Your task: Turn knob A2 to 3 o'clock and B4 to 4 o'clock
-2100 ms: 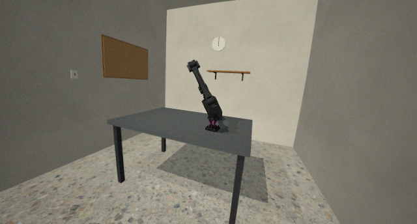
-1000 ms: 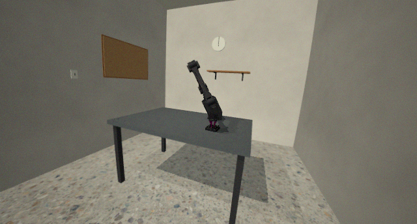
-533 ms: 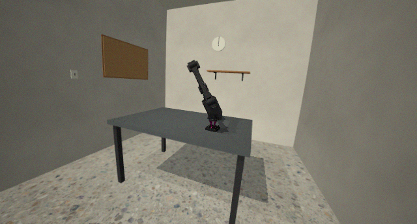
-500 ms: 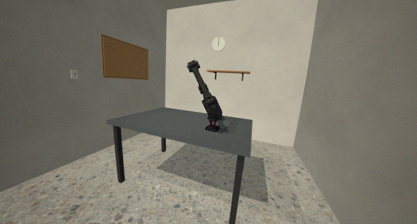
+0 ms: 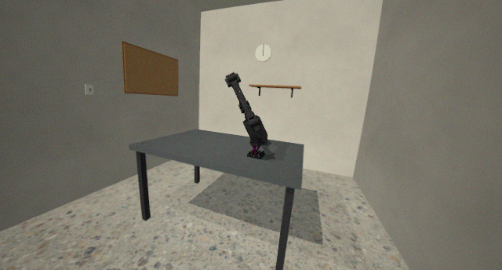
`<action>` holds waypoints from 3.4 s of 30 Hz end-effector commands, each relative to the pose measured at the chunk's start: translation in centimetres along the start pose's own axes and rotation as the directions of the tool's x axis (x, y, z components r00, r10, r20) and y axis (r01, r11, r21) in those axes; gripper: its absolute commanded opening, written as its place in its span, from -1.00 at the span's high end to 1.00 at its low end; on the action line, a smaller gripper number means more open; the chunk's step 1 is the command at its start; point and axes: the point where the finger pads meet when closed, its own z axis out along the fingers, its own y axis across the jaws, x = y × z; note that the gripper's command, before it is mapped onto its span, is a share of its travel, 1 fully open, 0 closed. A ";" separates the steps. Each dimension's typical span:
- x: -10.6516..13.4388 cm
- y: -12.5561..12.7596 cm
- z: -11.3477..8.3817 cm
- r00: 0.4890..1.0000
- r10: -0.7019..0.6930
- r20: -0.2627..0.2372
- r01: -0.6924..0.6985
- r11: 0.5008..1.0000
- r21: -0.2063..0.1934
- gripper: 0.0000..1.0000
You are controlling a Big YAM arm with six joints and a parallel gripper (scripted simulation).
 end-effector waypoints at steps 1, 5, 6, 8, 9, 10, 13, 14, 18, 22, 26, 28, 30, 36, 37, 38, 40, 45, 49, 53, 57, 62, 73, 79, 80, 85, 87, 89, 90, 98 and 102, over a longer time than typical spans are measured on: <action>-2.9 0.3 -1.4 0.998 0.015 0.058 -0.014 1.000 -0.019 0.85; -2.9 0.3 -1.4 0.998 0.015 0.058 -0.014 1.000 -0.019 0.85; -2.9 0.3 -1.4 0.998 0.015 0.058 -0.014 1.000 -0.019 0.85; -2.9 0.3 -1.4 0.998 0.015 0.058 -0.014 1.000 -0.019 0.85; -2.9 0.3 -1.4 0.998 0.015 0.058 -0.014 1.000 -0.019 0.85; -2.9 0.3 -1.4 0.998 0.015 0.058 -0.014 1.000 -0.019 0.85; -2.9 0.3 -1.4 0.998 0.015 0.058 -0.014 1.000 -0.019 0.85; -2.9 0.3 -1.4 0.998 0.015 0.058 -0.014 1.000 -0.019 0.85; -2.9 0.3 -1.4 0.998 0.016 0.058 -0.015 1.000 -0.019 0.85; -2.9 0.3 -1.4 0.997 0.048 0.058 -0.047 0.999 -0.021 0.85; -2.9 0.3 -1.4 0.994 0.092 0.057 -0.091 0.996 -0.024 0.85; -2.9 0.3 -1.4 0.990 0.127 0.056 -0.126 0.992 -0.025 0.85; -2.9 0.3 -1.4 0.990 0.127 0.056 -0.126 0.992 -0.025 0.85; -2.8 0.3 -1.4 0.963 0.263 0.052 -0.262 0.965 -0.030 0.85; -2.8 0.3 -1.4 0.958 0.281 0.051 -0.280 0.960 -0.030 0.85; -2.8 0.3 -1.4 0.953 0.299 0.050 -0.298 0.954 -0.031 0.85; -2.8 0.3 -1.4 0.941 0.334 0.049 -0.333 0.942 -0.033 0.85; -2.8 0.2 -1.4 0.906 0.420 0.045 -0.419 0.907 -0.037 0.85; -2.8 0.2 -1.4 0.890 0.454 0.044 -0.452 0.891 -0.039 0.85; -2.8 0.2 -1.4 0.868 0.495 0.042 -0.493 0.869 -0.040 0.85; -2.8 0.2 -1.4 0.861 0.507 0.042 -0.505 0.862 -0.041 0.85; -2.8 0.2 -1.4 0.861 0.507 0.042 -0.506 0.862 -0.041 0.85; -2.8 0.2 -1.4 0.861 0.507 0.042 -0.506 0.862 -0.041 0.64; -2.8 0.2 -1.4 0.861 0.507 0.042 -0.506 0.862 -0.041 0.64; -2.8 0.2 -1.4 0.861 0.507 0.042 -0.506 0.862 -0.041 0.64; -2.8 0.2 -1.4 0.861 0.507 0.042 -0.506 0.862 -0.041 0.64; -2.8 0.2 -1.4 0.861 0.507 0.042 -0.506 0.862 -0.041 0.64; -2.8 0.2 -1.4 0.861 0.507 0.042 -0.506 0.862 -0.041 0.64; -2.8 0.2 -1.4 0.861 0.507 0.042 -0.506 0.862 -0.041 0.64; -2.6 0.8 -2.5 0.871 0.489 0.042 -0.487 0.872 -0.042 0.64; -1.6 0.6 -3.2 0.876 0.482 0.032 -0.481 0.876 -0.032 0.64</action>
